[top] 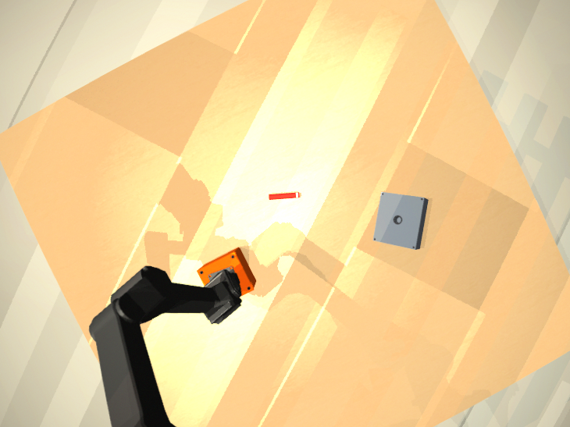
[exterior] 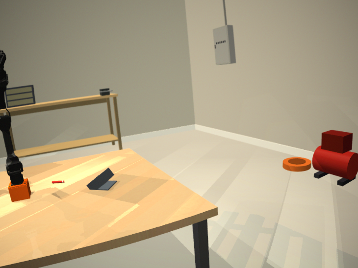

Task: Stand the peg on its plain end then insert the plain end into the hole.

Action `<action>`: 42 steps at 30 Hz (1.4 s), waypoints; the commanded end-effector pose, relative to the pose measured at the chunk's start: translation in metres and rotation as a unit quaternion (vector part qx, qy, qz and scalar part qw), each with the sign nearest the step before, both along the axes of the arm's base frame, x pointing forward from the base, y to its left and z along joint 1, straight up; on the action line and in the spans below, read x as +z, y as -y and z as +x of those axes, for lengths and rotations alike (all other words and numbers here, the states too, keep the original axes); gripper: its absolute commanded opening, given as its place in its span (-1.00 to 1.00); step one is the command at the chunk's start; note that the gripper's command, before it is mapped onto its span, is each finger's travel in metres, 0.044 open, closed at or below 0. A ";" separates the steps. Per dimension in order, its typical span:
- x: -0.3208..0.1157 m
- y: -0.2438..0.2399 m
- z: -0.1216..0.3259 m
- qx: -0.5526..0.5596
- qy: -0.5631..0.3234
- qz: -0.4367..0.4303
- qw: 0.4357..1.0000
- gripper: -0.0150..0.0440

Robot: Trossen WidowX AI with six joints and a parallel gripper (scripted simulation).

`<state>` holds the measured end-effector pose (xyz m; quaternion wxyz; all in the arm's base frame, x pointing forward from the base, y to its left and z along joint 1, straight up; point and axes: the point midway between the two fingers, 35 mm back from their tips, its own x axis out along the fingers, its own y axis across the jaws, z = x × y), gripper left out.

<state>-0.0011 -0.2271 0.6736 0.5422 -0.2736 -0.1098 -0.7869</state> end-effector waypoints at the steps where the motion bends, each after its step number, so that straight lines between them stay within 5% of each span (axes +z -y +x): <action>1: -0.016 0.021 0.024 0.047 -0.004 0.029 0.998 1.00; 22: -0.147 0.071 0.214 0.334 -0.030 0.229 0.914 1.00; 42: -0.312 -0.015 0.367 0.506 -0.080 0.452 0.730 1.00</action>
